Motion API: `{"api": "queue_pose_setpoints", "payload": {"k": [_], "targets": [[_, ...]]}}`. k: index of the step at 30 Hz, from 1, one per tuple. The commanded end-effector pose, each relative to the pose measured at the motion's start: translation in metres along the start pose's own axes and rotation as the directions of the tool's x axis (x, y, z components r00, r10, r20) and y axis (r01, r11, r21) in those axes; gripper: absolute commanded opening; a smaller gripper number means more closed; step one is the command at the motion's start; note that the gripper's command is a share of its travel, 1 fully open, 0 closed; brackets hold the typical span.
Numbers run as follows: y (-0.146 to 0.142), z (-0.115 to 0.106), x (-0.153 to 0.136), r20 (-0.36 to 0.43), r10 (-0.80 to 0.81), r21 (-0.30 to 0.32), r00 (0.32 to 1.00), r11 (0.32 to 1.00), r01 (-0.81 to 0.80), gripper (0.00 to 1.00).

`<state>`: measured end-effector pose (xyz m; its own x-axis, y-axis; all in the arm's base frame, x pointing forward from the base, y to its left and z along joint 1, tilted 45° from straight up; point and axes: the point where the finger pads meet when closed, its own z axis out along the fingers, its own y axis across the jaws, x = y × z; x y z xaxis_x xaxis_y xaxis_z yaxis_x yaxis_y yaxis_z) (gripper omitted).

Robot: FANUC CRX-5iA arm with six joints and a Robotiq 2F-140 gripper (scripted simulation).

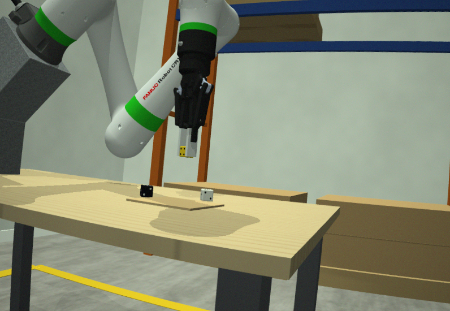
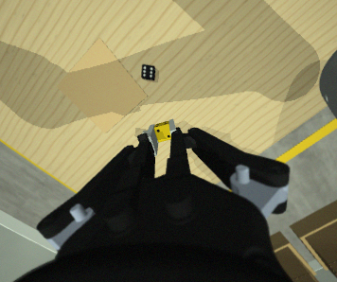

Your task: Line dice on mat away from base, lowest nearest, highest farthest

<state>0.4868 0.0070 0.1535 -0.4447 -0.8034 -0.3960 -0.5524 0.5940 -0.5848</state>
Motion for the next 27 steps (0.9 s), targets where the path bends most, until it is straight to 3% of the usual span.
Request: {"api": "queue_pose_setpoints", "payload": {"k": [1, 3, 6, 9, 12, 27], "targets": [[-0.036, 0.003, 0.05, 0.018, -0.171, -0.017, 0.985, 0.985, 0.171, 0.13], [-0.036, 0.003, 0.05, 0.018, -0.171, -0.017, 0.985, 0.985, 0.171, 0.13], [-0.054, -0.002, 0.083, 0.013, -0.276, -0.01, 0.961, 0.961, 0.276, 0.13], [-0.054, -0.002, 0.083, 0.013, -0.276, -0.01, 0.961, 0.961, 0.276, 0.13], [-0.067, -0.009, 0.111, 0.001, -0.363, -0.005, 0.932, 0.932, 0.363, 0.13], [-0.068, -0.01, 0.113, 0.0, -0.371, -0.004, 0.929, 0.929, 0.371, 0.13]]}}
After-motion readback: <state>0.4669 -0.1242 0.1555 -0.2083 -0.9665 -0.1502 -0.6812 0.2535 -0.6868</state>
